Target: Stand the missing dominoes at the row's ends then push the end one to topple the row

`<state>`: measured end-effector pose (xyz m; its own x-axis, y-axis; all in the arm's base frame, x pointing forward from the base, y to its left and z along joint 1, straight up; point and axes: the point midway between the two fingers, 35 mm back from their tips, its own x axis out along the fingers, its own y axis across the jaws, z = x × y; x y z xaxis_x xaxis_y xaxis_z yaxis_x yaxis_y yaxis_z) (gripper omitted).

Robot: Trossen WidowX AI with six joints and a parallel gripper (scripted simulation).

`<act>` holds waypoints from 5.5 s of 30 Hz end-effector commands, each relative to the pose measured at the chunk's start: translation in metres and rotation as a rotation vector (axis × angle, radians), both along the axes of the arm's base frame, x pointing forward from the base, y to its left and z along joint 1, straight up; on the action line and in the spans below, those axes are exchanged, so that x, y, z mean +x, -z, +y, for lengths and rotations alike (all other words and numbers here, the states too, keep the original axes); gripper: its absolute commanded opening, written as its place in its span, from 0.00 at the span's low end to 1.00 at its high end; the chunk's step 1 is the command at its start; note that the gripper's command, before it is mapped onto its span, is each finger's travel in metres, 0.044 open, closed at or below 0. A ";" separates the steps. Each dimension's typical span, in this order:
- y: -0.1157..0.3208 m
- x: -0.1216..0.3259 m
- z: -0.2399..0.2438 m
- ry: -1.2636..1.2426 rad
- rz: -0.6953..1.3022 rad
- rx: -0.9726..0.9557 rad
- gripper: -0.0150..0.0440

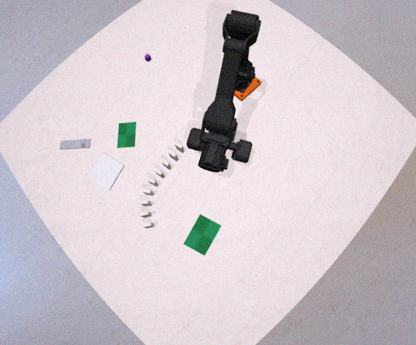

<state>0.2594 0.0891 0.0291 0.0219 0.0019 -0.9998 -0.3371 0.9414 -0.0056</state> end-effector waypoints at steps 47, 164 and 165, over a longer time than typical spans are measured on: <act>-0.157 0.005 0.054 0.179 0.000 0.011 0.30; -0.121 -0.034 0.113 0.296 -1.454 0.258 0.30; -0.121 -0.034 0.113 0.296 -1.454 0.258 0.30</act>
<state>0.2257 0.2031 0.1502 0.9965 -0.0063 -0.0833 0.0077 0.9998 0.0165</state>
